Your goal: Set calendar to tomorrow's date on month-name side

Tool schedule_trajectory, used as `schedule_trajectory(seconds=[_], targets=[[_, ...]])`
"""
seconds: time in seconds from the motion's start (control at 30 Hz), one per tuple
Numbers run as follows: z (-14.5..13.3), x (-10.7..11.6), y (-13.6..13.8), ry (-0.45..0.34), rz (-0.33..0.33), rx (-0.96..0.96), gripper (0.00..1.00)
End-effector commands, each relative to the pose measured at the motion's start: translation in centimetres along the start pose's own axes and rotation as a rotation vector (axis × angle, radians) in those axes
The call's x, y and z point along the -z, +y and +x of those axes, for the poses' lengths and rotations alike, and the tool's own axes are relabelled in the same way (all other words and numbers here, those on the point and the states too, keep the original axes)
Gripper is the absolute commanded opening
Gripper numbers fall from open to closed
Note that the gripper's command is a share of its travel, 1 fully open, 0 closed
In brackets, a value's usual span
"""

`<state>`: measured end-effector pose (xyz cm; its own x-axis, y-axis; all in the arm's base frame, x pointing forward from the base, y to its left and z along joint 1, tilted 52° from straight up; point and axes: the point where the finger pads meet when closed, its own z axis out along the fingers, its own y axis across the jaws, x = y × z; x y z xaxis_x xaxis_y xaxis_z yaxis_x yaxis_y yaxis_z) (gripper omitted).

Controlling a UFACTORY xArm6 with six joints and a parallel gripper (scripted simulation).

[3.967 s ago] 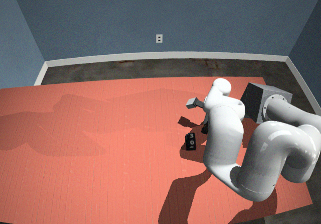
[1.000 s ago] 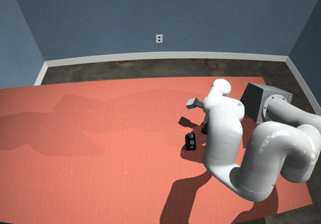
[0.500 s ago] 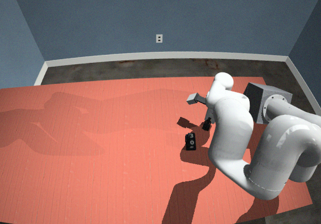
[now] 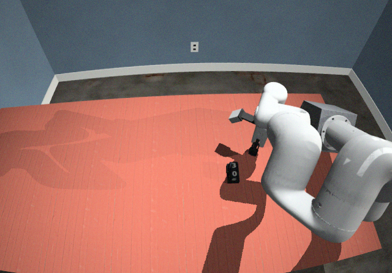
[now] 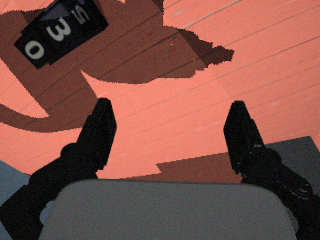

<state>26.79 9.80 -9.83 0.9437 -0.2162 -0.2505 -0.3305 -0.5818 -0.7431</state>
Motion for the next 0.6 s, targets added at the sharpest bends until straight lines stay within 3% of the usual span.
schedule_trajectory(seconds=[0.0,0.3,0.57], targets=[[0.1,0.1,0.0,0.002,0.000,0.001,1.00],[0.2,0.1,-0.2,0.002,0.000,0.038,1.00],[1.0,0.4,-1.2,0.003,0.000,0.304,1.00]])
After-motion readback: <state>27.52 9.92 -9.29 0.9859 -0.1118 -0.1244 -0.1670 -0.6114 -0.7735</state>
